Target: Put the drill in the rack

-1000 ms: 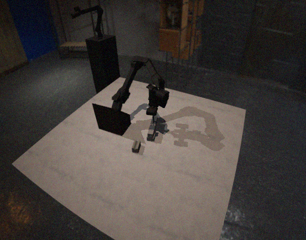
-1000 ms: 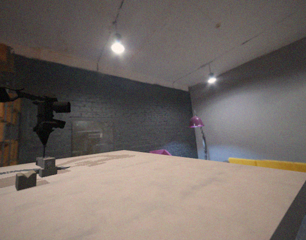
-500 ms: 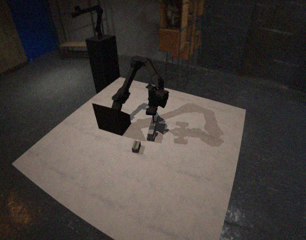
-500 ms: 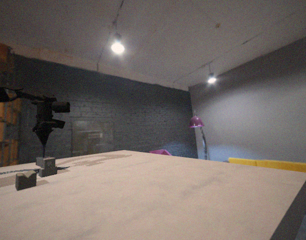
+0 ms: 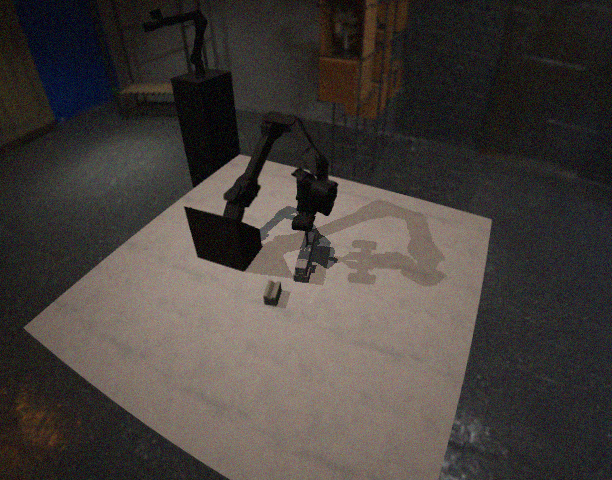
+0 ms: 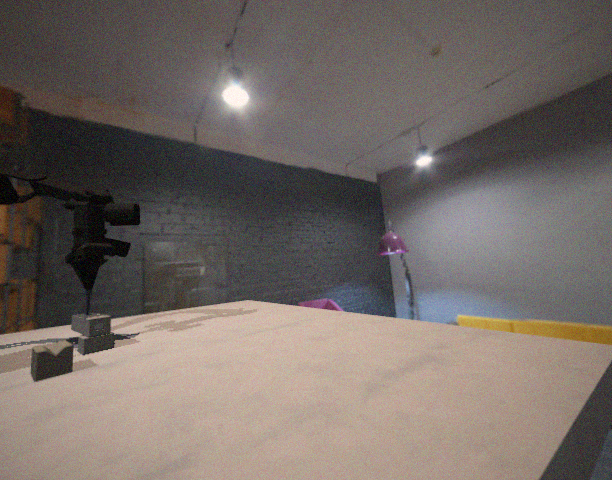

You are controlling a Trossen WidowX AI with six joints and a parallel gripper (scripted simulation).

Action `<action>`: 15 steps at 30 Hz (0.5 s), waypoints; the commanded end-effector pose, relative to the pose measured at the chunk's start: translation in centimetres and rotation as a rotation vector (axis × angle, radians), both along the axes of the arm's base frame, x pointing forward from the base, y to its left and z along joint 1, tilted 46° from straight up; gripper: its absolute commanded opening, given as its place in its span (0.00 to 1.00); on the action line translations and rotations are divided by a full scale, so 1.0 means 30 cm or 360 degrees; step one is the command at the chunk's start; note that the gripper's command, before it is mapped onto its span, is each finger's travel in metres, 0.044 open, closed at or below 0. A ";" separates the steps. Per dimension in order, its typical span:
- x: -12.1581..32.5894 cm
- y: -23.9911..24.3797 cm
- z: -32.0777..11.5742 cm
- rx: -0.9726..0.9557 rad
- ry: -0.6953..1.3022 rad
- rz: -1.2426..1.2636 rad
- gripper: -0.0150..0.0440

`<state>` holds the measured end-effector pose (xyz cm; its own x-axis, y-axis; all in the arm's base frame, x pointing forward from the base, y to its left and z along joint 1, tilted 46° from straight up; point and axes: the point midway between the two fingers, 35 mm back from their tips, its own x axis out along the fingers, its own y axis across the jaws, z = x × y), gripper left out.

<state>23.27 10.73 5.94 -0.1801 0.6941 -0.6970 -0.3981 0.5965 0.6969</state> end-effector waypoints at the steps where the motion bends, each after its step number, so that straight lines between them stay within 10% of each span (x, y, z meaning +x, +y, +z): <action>1: -0.005 0.014 -0.013 0.0000 0.0019 0.0010 0.25; 15: -0.008 0.026 -0.023 0.0000 0.0019 0.0010 0.25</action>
<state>23.64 10.96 5.91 -0.1660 0.7001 -0.6945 -0.3957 0.5978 0.6972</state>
